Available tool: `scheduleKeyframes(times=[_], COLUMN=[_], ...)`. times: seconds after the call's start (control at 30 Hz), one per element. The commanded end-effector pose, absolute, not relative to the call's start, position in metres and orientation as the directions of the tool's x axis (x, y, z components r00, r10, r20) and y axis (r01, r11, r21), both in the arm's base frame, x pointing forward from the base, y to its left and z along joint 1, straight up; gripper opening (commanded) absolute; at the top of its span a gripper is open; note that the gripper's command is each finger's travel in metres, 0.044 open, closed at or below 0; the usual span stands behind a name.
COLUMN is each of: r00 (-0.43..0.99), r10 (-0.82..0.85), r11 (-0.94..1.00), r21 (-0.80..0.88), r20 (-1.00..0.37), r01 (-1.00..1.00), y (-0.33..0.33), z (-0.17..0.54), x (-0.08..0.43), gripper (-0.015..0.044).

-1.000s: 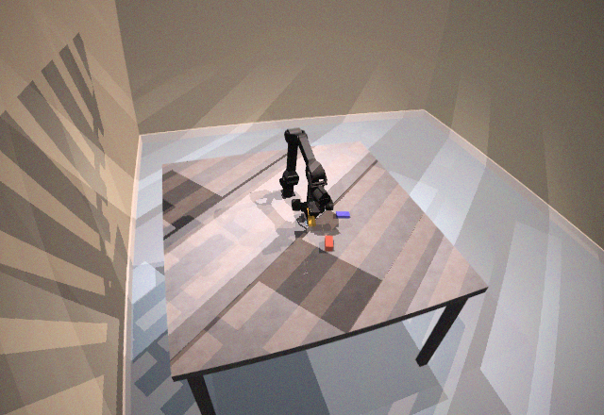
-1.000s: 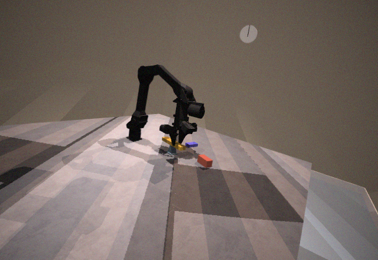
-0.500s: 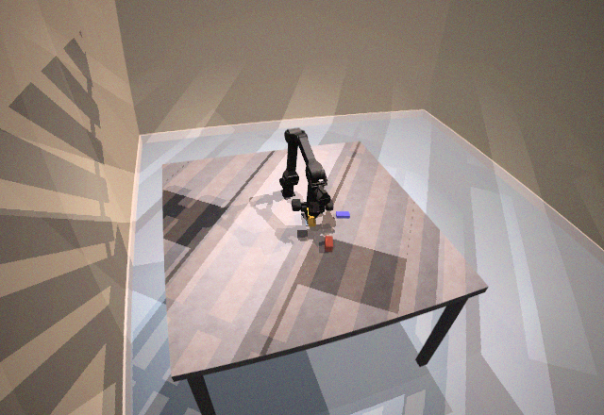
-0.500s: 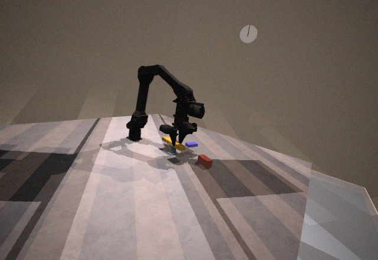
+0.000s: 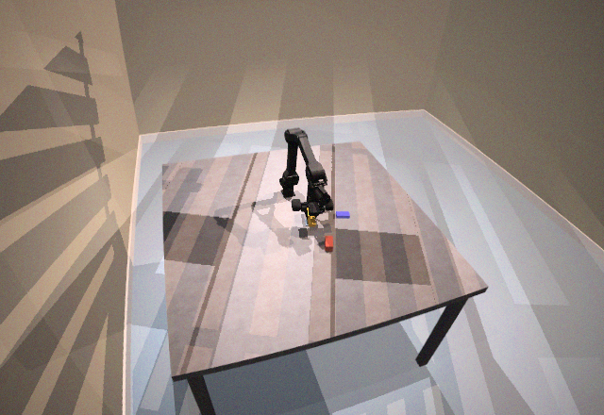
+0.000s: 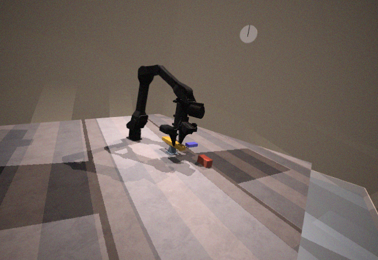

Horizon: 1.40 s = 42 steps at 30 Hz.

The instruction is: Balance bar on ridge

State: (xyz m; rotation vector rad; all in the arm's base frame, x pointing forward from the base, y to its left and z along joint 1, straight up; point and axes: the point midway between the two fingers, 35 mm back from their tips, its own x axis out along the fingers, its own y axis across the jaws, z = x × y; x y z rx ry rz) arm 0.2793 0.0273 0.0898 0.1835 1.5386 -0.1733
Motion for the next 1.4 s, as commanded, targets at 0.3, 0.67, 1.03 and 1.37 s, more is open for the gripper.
scheduleKeyframes(times=[0.3, 0.67, 1.03, 1.37], r00=[0.025, 0.025, 0.025, 0.025], r10=[0.004, 0.004, 0.004, 0.004], r11=[0.974, 0.974, 0.974, 0.974], r21=[0.009, 0.009, 0.009, 0.009], r20=[-1.0, -1.0, -1.0, -1.0], r01=[0.226, 0.226, 0.226, 0.226], y=[0.0273, 0.0273, 0.0273, 0.0273], z=[0.0898, 0.0898, 0.0898, 0.0898], x=[0.2792, 0.2792, 0.2792, 0.2792], gripper=[0.0, 0.0, 0.0167, 0.0167])
